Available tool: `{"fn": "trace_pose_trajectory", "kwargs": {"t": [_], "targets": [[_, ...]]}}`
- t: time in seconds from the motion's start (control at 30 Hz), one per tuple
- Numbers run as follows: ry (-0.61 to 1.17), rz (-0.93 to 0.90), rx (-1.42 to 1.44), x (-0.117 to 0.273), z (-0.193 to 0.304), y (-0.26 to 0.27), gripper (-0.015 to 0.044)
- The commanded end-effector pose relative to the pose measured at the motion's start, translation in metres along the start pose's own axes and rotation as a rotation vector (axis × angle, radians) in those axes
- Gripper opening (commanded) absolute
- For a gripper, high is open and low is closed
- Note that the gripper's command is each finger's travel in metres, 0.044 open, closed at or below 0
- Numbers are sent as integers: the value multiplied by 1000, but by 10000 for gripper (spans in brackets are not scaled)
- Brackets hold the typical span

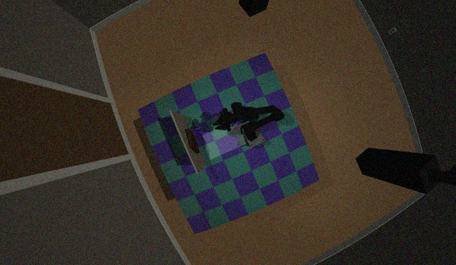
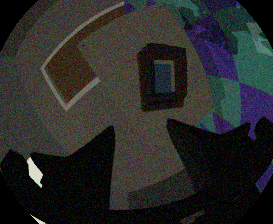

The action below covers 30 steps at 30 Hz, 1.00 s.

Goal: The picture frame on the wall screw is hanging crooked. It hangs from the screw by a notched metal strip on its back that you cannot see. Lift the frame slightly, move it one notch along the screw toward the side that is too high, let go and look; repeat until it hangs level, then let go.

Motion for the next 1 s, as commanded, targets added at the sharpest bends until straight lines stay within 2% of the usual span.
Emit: {"fn": "trace_pose_trajectory", "kwargs": {"t": [0.0, 0.67, 0.97], "targets": [[2, -3, -6, 0, 0, 0, 260], [0, 0, 0, -1, 0, 0, 260], [-1, -6, -3, -66, -9, -25, 260]]}}
Point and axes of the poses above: the point midway between the two fingers, 35 mm back from their tips, its own x axis back along the fingers, its own y axis across the jaws, z = x × y, the point moved 1 cm from there along x, back along the fingers, and after that the axes turned 13 degrees about x, right-handed, at the moved point
